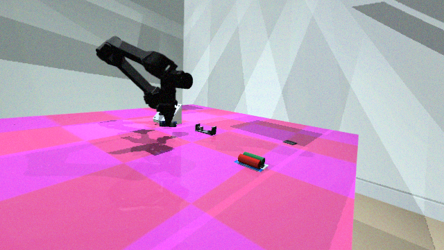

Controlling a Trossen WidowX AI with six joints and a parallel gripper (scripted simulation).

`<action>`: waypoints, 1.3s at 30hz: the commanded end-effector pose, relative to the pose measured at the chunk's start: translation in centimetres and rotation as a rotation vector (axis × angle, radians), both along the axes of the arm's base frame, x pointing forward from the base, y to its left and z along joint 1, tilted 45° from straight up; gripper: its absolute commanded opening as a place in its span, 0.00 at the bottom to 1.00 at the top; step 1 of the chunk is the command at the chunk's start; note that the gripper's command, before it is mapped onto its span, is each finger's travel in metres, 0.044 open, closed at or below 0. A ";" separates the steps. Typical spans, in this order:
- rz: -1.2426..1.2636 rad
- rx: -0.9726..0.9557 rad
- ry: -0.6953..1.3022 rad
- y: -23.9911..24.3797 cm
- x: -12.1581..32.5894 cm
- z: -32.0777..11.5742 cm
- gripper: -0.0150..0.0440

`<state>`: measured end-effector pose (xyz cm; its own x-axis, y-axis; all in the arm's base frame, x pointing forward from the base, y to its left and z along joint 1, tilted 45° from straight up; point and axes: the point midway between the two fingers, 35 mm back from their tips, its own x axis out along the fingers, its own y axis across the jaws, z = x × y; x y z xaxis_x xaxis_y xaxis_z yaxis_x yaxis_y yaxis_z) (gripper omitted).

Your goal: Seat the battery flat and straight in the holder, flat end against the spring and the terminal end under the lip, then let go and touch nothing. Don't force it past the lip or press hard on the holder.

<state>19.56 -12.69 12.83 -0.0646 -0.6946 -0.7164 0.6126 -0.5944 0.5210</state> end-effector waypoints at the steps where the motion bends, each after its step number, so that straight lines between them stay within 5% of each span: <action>1: -0.005 -0.005 -0.001 0.5 0.0 0.7 0.39; 39: 1.710 0.159 1.613 13.0 8.3 -8.5 0.39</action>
<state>27.40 -0.84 5.09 -0.0638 -0.6787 -0.7316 0.2957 0.6873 -0.6634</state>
